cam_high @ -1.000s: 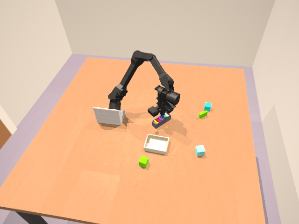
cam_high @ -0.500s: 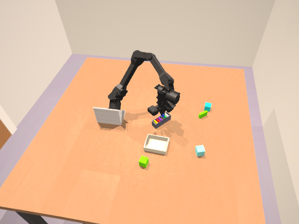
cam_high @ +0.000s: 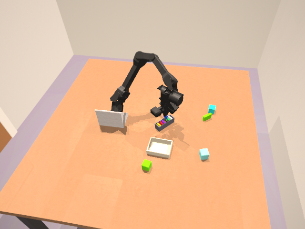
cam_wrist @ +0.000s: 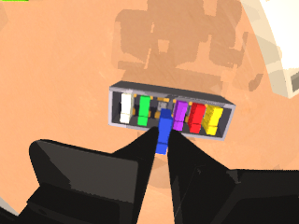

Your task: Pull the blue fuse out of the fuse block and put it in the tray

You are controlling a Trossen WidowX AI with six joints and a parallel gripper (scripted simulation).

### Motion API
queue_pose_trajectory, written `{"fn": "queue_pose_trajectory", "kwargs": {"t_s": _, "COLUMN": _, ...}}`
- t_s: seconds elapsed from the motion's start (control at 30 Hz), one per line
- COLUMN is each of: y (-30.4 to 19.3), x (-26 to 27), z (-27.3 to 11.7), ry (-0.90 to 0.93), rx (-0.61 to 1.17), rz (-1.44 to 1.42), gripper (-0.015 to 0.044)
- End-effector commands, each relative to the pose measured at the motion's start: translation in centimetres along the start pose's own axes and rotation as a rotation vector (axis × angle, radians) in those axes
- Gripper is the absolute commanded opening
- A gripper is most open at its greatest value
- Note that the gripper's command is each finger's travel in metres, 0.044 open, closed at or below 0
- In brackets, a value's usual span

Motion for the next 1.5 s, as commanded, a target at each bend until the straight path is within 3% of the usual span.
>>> {"fn": "queue_pose_trajectory", "kwargs": {"t_s": 0.0, "y": 0.1, "x": 0.1, "z": -0.8, "ry": -0.002, "rx": -0.006, "rz": -0.007, "gripper": 0.0}}
{"fn": "queue_pose_trajectory", "kwargs": {"t_s": 0.47, "y": 0.7, "x": -0.4, "z": -2.1, "ry": -0.004, "rx": -0.008, "rz": -0.007, "gripper": 0.0}}
{"fn": "queue_pose_trajectory", "kwargs": {"t_s": 1.47, "y": 10.6, "x": -14.1, "z": -2.5, "ry": -0.011, "rx": -0.015, "rz": -0.008, "gripper": 0.0}}
Point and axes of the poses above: the point midway between the two fingers, 35 mm back from their tips, its own z axis out along the fingers, its own x axis across the jaws, y = z × x, the point moved 9 cm from there along -z, back along the fingers, and after that the axes turned 4 degrees about -z, right-handed, at the moved point
